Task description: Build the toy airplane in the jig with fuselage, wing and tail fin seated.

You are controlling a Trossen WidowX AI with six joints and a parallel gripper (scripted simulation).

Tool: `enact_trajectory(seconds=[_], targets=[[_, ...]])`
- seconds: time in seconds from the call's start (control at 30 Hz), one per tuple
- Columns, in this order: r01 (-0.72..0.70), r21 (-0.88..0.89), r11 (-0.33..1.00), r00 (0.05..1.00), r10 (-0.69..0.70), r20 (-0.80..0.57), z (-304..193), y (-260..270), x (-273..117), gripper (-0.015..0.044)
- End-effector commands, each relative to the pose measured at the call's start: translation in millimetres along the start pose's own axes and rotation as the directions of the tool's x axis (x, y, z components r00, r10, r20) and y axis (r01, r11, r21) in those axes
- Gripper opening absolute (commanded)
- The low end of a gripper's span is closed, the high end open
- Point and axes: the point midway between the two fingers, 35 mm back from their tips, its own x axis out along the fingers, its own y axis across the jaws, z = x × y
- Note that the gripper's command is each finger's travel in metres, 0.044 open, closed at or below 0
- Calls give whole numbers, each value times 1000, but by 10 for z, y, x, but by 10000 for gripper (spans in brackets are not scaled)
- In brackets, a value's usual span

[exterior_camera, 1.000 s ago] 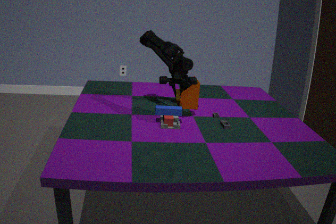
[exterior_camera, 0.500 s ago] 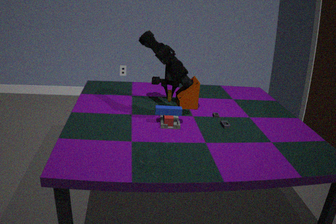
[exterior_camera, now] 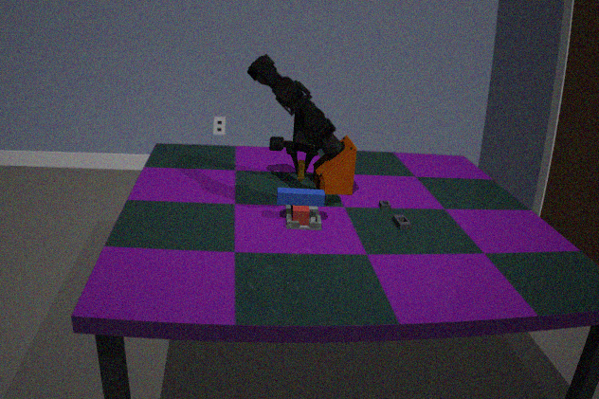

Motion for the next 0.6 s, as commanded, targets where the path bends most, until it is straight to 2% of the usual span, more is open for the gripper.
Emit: enact_trajectory(seconds=[0.0, 0.57], targets=[[6, -5, 1000, 1000, -6, 1, -2, -5, 5, 65], [4, -5, 1000, 1000, -4, 1, 3, -3, 79, 65]])
